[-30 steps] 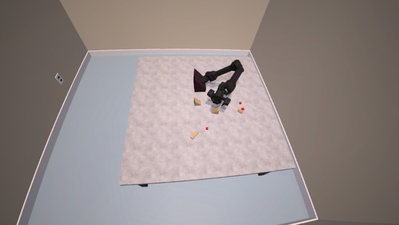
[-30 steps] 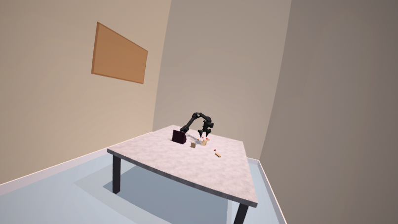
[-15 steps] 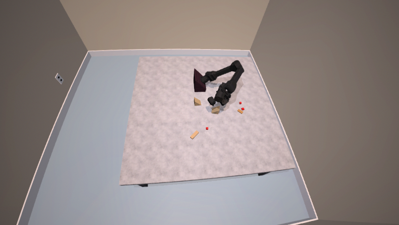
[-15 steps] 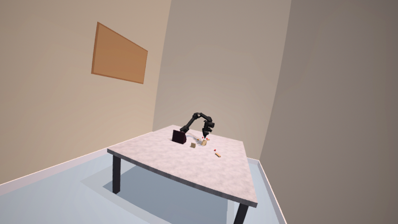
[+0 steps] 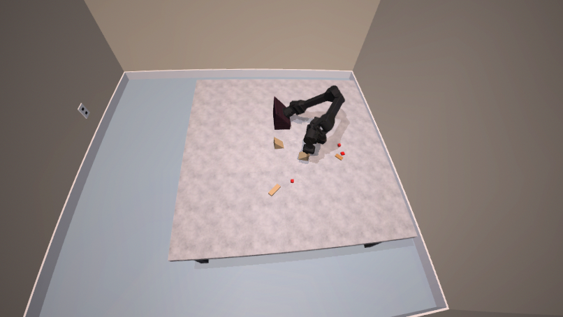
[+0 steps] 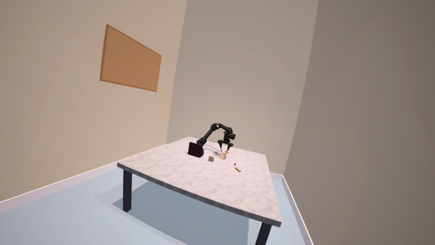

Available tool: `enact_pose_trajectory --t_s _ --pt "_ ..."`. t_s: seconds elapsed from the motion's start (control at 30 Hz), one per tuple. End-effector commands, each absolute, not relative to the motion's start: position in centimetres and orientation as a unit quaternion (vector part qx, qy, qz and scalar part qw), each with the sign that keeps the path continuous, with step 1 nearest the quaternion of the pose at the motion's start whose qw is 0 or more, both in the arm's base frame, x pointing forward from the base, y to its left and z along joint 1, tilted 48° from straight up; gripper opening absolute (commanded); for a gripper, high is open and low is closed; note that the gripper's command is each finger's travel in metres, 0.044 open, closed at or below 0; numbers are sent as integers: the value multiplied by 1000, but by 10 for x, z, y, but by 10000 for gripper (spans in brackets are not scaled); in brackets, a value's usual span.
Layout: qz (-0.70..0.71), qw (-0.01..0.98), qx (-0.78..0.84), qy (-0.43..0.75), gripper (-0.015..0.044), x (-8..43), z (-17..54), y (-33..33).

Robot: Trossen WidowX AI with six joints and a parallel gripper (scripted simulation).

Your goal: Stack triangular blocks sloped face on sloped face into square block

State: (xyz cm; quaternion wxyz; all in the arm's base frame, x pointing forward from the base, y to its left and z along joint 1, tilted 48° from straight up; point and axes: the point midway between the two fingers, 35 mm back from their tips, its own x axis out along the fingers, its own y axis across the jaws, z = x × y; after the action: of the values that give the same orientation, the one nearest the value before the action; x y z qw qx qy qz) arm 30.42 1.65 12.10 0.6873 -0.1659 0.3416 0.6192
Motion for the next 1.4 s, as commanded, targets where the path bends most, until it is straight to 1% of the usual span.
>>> enact_pose_trajectory --t_s 0.0,1.37 --pt "626 685 -179 326 440 305 123 17" --pt "625 686 -181 327 440 309 80 62"
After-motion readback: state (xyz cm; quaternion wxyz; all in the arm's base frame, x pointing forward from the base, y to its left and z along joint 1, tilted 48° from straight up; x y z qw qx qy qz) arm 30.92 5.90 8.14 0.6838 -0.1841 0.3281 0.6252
